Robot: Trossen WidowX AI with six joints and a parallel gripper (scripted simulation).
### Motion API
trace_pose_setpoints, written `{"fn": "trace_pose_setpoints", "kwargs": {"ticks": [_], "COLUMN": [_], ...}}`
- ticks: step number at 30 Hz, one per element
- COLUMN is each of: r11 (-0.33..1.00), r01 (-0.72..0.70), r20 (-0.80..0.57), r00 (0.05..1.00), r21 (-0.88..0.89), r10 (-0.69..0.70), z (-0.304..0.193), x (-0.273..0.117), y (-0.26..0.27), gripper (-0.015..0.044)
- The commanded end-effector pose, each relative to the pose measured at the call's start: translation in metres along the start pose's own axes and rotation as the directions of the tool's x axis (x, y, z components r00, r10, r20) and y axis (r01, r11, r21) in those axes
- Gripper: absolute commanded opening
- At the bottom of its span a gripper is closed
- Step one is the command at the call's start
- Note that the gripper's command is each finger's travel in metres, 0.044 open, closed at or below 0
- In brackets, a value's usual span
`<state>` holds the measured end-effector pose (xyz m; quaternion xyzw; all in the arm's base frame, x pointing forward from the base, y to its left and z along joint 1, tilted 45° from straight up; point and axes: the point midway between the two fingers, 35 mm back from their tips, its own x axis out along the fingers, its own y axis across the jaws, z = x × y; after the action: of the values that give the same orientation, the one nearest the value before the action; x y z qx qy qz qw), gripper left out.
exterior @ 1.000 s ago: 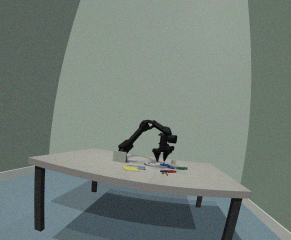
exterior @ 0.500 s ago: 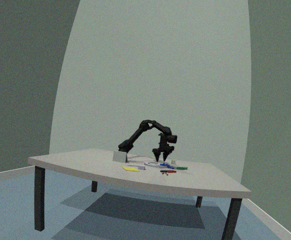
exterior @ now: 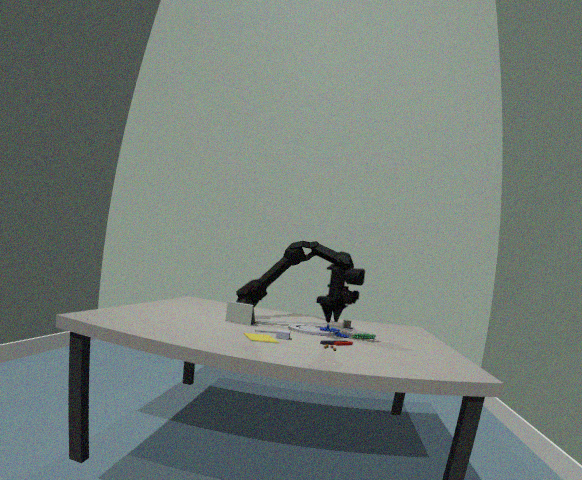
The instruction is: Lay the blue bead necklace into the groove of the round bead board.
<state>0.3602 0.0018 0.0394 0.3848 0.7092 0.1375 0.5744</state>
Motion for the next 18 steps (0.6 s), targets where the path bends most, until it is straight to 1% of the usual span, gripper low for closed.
{"fn": "trace_pose_setpoints", "kwargs": {"ticks": [1, 2, 3, 7, 8, 18], "r11": [0.999, 0.999, 0.999, 0.999, 0.999, 0.999], "r01": [0.006, 0.006, 0.006, 0.005, 0.003, 0.004], "r20": [-0.002, -0.001, -0.001, -0.002, 0.01, 0.006], "r00": [1.0, 1.0, 1.0, 1.0, 1.0, 1.0], "r21": [-0.034, -0.034, -0.034, -0.034, -0.037, -0.036], "r10": [-0.006, -0.006, -0.006, -0.005, -0.003, -0.003], "z": [0.012, 0.012, 0.012, 0.012, 0.013, 0.013], "x": [-0.003, -0.001, 0.001, 0.013, 0.004, 0.016], "y": [0.0, 0.0, 0.0, 0.0, 0.0, 0.0], "gripper": [0.0151, 0.0125, 0.012, 0.012, 0.012, 0.012]}}
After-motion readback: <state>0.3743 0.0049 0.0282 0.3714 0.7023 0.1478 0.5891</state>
